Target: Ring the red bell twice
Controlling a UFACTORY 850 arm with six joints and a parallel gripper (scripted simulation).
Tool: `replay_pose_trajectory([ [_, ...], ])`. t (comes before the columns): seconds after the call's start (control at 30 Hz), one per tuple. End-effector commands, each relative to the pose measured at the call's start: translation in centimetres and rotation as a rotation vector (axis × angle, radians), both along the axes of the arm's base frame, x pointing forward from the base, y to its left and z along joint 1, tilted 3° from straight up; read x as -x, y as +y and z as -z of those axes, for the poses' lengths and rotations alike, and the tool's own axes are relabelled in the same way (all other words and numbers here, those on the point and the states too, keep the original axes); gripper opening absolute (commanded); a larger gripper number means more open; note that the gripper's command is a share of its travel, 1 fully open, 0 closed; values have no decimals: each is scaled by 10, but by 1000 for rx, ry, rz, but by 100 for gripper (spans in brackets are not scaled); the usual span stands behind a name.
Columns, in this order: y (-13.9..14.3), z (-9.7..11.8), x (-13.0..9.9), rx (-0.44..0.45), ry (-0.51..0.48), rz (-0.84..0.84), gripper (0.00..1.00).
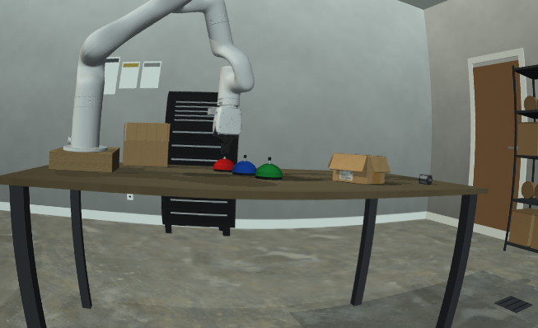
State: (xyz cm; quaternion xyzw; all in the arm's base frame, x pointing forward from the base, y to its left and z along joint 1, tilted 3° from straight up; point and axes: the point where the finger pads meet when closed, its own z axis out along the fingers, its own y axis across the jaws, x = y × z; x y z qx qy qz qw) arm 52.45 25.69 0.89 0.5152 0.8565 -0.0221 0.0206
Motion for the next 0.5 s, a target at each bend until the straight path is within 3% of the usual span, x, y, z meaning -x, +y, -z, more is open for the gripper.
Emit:
replay_pose_trajectory([
  [0.0, 0, 0, -1, -1, -2, 0, 0],
  [0.47, 0, 3, -1, -1, -2, 0, 0],
])
